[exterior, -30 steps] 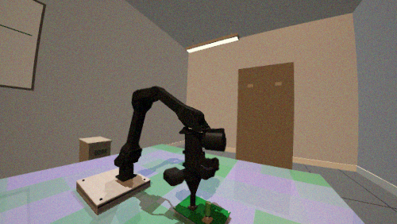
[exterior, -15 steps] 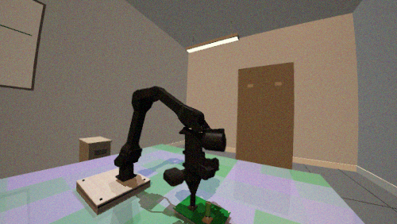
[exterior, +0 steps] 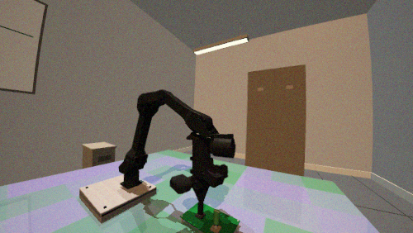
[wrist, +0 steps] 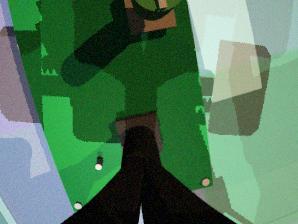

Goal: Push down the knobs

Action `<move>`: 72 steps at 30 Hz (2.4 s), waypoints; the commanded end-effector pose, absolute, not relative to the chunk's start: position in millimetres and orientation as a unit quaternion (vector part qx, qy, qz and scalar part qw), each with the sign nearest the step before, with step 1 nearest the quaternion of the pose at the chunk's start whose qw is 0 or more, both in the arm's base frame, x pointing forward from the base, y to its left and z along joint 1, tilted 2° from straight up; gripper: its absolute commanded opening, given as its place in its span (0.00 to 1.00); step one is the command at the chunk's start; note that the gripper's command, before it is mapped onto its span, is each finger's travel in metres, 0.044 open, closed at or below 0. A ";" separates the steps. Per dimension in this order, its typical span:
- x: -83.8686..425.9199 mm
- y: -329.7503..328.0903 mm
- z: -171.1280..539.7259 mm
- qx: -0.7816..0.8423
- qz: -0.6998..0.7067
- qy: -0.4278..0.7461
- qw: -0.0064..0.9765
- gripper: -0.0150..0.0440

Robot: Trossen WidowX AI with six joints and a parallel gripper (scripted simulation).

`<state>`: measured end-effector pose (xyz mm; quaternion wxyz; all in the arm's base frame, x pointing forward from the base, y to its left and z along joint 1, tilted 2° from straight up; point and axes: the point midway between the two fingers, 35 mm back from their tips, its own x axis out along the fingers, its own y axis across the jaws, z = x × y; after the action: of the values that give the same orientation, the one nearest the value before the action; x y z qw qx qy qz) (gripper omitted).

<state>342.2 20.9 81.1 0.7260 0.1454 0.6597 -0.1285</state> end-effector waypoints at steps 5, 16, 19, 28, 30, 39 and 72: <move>344.1 21.5 78.6 0.143 -0.128 0.668 0.719 0.25; 342.6 21.4 95.9 0.143 -0.128 0.668 0.719 0.25; 342.1 21.4 100.7 0.143 -0.128 0.668 0.719 0.25; 340.5 20.8 98.7 0.143 -0.131 0.670 0.716 0.52; 340.5 20.8 98.7 0.143 -0.131 0.670 0.716 0.61; 360.2 9.1 105.2 0.156 -0.116 0.652 0.733 0.25; 378.8 3.9 123.3 -0.268 0.254 0.618 0.694 0.25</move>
<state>376.1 5.2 123.1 0.7078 -0.2345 0.6266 0.2267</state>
